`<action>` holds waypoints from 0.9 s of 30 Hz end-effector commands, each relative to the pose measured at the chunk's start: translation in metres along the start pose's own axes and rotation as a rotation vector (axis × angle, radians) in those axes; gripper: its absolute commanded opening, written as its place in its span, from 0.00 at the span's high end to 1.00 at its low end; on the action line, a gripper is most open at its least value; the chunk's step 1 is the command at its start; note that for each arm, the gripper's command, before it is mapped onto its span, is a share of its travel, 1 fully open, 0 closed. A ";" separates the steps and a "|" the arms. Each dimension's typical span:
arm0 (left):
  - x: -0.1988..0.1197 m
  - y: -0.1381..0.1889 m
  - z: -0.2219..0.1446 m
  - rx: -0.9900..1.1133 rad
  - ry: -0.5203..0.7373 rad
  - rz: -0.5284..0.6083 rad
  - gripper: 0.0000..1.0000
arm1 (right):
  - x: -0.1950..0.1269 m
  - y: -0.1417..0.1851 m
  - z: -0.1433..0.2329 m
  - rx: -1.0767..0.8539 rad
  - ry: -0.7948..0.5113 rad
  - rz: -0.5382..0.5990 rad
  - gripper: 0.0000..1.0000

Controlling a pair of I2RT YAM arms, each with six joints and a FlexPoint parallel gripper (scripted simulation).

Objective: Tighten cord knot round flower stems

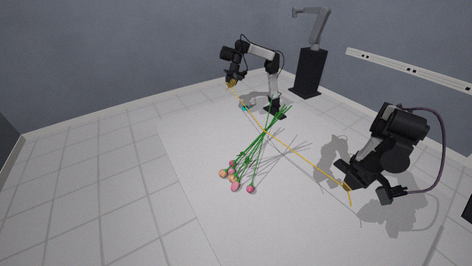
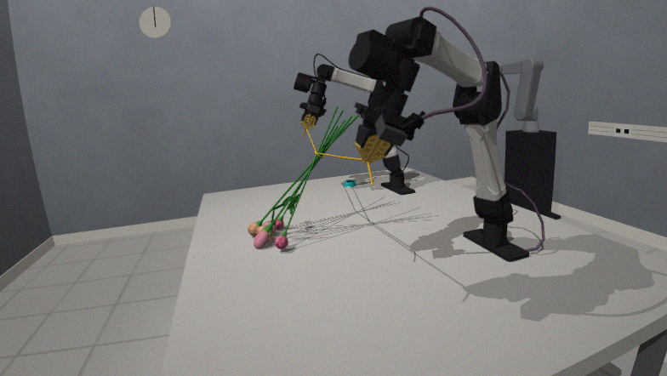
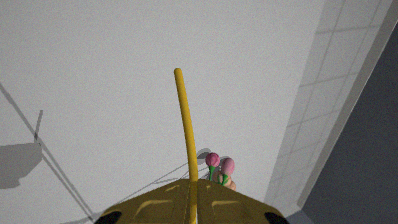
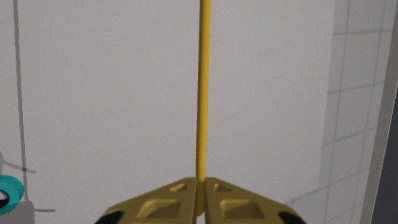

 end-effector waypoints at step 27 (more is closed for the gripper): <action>0.068 -0.007 0.037 0.028 0.050 -0.067 1.00 | 0.075 0.028 0.033 -0.020 0.037 0.025 1.00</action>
Point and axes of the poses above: on each arm, the point where the finger pads meet when closed, its own x axis out along the fingers, its own z axis across the jaws, y = z × x, the point moved 9 cm from there along -x, back along the fingers, and after that the axes turned 12 degrees about x, right-handed, at the moved point
